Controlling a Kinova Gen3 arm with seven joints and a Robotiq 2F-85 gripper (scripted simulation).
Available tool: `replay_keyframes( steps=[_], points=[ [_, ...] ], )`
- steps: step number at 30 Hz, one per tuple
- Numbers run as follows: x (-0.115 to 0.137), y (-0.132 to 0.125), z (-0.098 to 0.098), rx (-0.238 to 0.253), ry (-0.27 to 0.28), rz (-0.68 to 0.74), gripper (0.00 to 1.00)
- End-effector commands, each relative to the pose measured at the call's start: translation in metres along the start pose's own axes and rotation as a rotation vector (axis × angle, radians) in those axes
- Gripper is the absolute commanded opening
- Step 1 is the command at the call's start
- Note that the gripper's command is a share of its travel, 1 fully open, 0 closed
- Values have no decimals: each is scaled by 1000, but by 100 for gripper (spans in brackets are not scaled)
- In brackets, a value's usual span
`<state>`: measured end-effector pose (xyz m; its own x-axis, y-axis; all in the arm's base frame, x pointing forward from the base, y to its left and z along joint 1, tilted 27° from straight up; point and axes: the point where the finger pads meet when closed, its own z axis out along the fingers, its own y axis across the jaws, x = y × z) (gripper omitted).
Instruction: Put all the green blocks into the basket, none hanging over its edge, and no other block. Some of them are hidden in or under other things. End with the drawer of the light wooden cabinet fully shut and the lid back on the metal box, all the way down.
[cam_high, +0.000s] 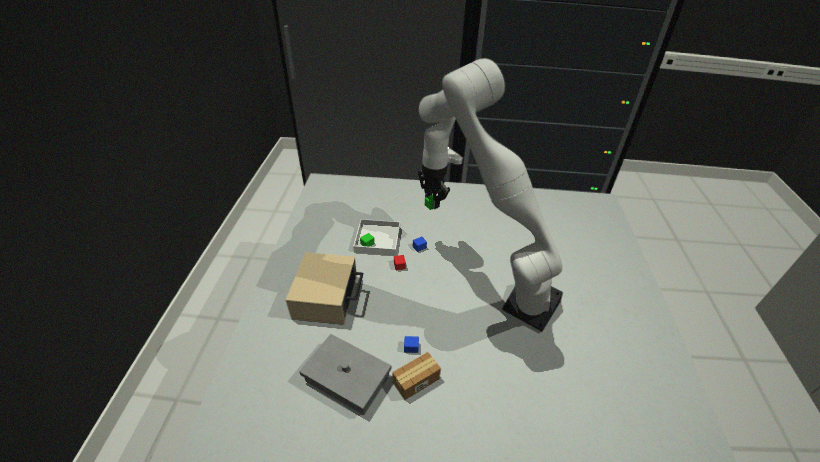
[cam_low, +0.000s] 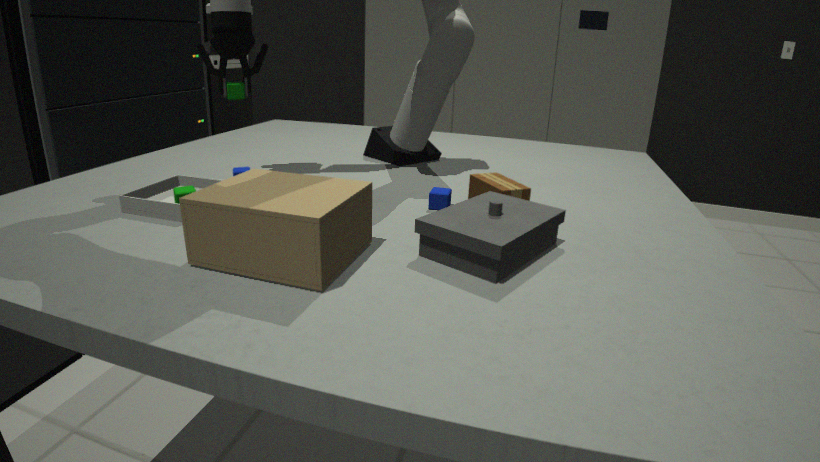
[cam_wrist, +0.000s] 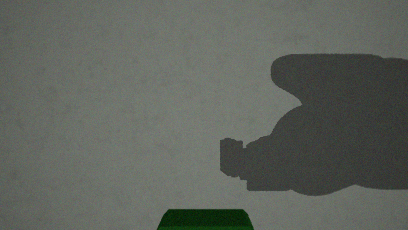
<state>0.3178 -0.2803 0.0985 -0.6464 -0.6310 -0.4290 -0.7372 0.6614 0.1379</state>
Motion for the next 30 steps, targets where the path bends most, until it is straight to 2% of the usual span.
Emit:
replay_keyframes(
  steps=[1, 30],
  points=[
    [3, -2, -4, 6, 8, 3, 10],
    [2, -2, -3, -2, 3, 49, 10]
  ],
)
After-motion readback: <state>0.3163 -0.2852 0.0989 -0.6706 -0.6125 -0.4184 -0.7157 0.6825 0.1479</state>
